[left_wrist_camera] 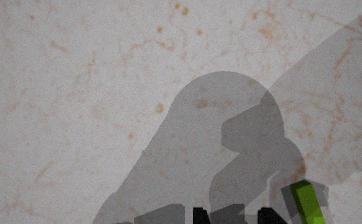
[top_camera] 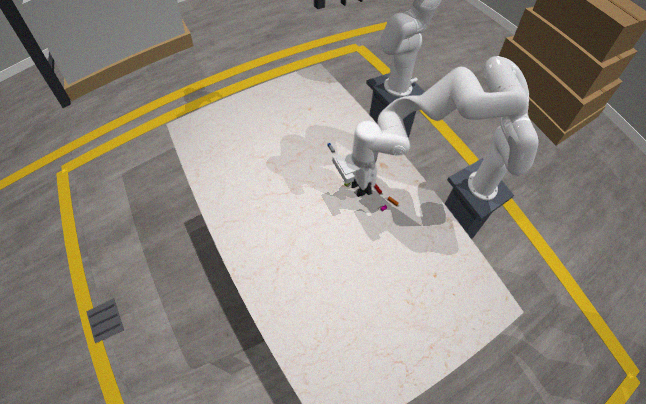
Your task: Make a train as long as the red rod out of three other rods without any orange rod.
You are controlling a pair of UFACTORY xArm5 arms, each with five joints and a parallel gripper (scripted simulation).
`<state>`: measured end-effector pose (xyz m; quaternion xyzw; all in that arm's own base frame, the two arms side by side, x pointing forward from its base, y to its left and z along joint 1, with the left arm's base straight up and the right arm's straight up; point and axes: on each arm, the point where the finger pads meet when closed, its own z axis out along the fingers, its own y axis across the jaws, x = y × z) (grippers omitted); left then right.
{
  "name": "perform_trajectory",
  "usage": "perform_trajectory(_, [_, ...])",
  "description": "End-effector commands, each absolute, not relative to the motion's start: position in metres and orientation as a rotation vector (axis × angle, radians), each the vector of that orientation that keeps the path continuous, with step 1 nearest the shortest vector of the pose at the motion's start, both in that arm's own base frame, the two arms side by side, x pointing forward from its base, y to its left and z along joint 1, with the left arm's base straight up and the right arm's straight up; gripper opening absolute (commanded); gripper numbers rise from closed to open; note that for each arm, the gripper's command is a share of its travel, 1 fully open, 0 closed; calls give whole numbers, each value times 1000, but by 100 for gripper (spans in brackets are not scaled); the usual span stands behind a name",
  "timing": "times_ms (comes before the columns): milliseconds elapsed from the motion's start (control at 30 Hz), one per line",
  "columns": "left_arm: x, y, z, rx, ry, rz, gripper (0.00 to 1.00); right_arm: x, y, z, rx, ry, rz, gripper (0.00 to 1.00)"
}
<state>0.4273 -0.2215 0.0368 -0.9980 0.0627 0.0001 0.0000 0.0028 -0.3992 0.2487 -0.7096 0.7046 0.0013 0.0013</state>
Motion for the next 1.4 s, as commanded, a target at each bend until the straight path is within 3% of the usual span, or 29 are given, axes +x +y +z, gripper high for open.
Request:
perform_trajectory(0, [429, -222, 38, -3137, 197, -6, 28, 3, -400, 250, -2229, 2214, 0, 100])
perform_trajectory(1367, [429, -222, 26, -3137, 197, -5, 28, 3, -400, 250, -2229, 2214, 0, 100])
